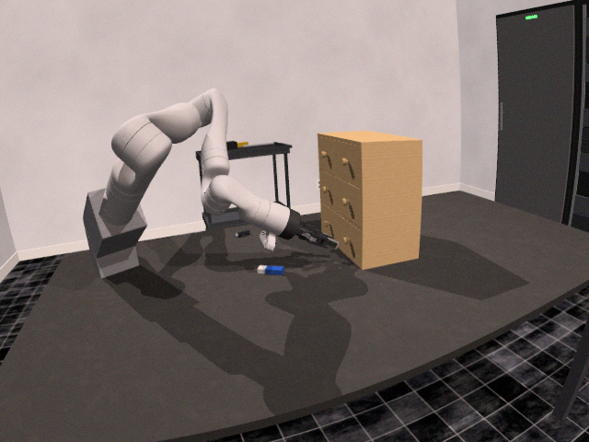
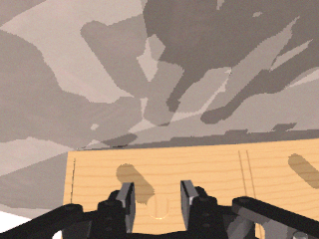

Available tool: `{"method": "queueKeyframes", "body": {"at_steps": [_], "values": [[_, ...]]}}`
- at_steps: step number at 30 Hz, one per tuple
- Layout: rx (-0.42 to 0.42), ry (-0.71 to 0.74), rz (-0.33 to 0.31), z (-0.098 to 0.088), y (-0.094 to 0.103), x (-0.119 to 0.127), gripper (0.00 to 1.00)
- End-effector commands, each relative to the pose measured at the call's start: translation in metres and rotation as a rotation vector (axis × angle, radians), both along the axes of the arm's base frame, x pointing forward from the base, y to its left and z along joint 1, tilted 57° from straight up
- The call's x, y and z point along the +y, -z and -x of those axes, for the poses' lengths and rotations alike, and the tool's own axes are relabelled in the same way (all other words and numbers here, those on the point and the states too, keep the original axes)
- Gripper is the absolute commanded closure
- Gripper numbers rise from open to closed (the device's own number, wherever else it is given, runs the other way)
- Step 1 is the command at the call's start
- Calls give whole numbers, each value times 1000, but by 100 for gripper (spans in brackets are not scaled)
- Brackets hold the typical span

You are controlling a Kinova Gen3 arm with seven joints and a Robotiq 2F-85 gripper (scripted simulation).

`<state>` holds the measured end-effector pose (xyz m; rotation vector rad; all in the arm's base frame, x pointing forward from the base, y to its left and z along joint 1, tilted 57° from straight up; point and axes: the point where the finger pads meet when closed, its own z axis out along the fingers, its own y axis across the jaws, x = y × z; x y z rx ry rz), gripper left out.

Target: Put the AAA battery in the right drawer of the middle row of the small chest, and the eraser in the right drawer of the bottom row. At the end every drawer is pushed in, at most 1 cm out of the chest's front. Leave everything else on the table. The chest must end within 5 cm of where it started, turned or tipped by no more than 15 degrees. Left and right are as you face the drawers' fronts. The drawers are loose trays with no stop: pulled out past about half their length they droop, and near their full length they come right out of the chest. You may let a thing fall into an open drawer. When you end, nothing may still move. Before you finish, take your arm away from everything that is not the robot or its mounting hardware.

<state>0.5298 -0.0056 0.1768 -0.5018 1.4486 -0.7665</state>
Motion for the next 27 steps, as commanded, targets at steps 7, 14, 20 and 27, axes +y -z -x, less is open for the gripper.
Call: {"method": "queueKeyframes", "body": {"at_steps": [7, 14, 20, 27], "values": [[2, 5, 6, -7, -4, 0, 67], [2, 5, 6, -14, -7, 2, 67], [2, 4, 6, -23, -12, 5, 67], [3, -2, 3, -30, -13, 8, 67]]}}
